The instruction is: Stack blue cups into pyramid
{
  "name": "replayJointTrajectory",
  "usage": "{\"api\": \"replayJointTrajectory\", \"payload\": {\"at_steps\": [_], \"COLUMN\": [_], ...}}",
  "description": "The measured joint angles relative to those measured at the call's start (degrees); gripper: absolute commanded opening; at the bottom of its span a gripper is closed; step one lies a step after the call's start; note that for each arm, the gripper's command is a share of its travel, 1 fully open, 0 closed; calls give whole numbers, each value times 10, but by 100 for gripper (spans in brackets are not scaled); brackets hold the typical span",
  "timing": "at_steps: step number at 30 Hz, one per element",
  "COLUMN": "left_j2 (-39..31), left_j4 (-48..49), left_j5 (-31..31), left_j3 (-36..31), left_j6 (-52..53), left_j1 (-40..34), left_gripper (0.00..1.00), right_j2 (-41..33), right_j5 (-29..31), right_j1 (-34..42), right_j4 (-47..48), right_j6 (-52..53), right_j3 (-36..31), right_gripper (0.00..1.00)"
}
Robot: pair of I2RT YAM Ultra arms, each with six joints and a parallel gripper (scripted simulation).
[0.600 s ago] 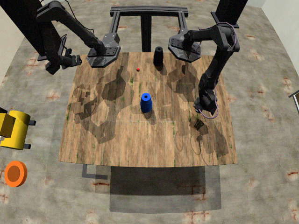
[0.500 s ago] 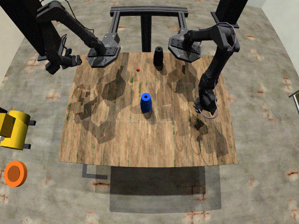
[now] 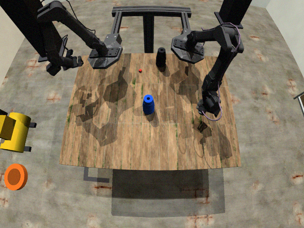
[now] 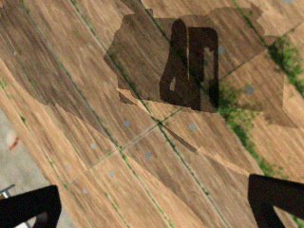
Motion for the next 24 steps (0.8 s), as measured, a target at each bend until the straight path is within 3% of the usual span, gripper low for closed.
{"api": "replayJointTrajectory", "payload": {"at_steps": [8, 14, 24], "left_j2": [-8, -54, -104], "left_j4": [-25, -84, -158], "left_j5": [9, 37, 79], "left_j3": [-20, -68, -73], "left_j6": [-61, -155, -299], "left_j1": [-16, -122, -256], "left_gripper": [100, 100, 100], "right_j2": [-8, -65, -148], "right_j5": [1, 3, 8], "right_j1": [37, 167, 349], "right_j4": [-8, -22, -58], "right_j6": [-31, -87, -173], "right_j3": [0, 0, 0], "right_gripper": [100, 100, 100]}}
